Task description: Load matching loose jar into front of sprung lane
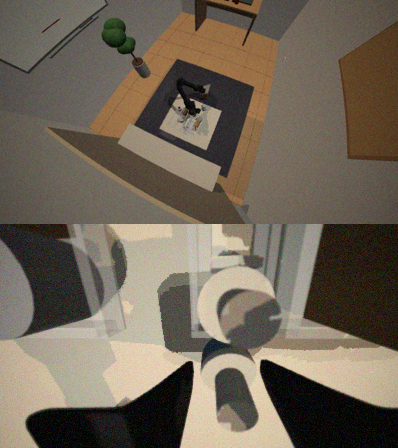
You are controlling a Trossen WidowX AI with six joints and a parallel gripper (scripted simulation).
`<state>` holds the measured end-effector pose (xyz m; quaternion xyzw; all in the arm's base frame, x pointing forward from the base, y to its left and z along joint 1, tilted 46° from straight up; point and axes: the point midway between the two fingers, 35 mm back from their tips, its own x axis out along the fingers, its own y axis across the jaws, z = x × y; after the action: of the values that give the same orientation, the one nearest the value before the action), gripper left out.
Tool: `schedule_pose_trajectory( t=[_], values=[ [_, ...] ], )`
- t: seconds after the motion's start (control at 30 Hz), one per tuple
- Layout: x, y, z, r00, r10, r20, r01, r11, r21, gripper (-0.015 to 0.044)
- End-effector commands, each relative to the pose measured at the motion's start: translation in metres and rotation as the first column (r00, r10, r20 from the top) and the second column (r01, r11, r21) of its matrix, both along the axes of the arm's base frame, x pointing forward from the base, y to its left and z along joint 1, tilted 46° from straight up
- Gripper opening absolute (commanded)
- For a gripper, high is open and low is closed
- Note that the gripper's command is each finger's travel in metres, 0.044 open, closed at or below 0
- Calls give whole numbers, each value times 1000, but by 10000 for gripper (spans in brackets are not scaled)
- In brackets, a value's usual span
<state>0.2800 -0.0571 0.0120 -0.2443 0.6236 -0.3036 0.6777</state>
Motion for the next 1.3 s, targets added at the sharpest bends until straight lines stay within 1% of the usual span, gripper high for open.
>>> schedule_pose_trajectory(
  t=[0.0,0.17,0.3,0.33,0.87,1.07,1.27],
  values=[
    [-1,-1,-1,1000,4,-5,-4,1000,-5,145],
    [-1,-1,-1,1000,4,-5,-4,1000,-5,111],
    [-1,2,2,1000,2,-9,-2,1000,-2,6],
    [-2,4,4,1000,0,-11,0,1000,0,0],
    [-12,73,73,1000,4,-7,-4,1000,-1,0],
    [-12,73,73,1000,3,-6,-3,1000,-1,0],
    [-5,54,52,1000,-9,5,9,1000,3,0]
  ],
)
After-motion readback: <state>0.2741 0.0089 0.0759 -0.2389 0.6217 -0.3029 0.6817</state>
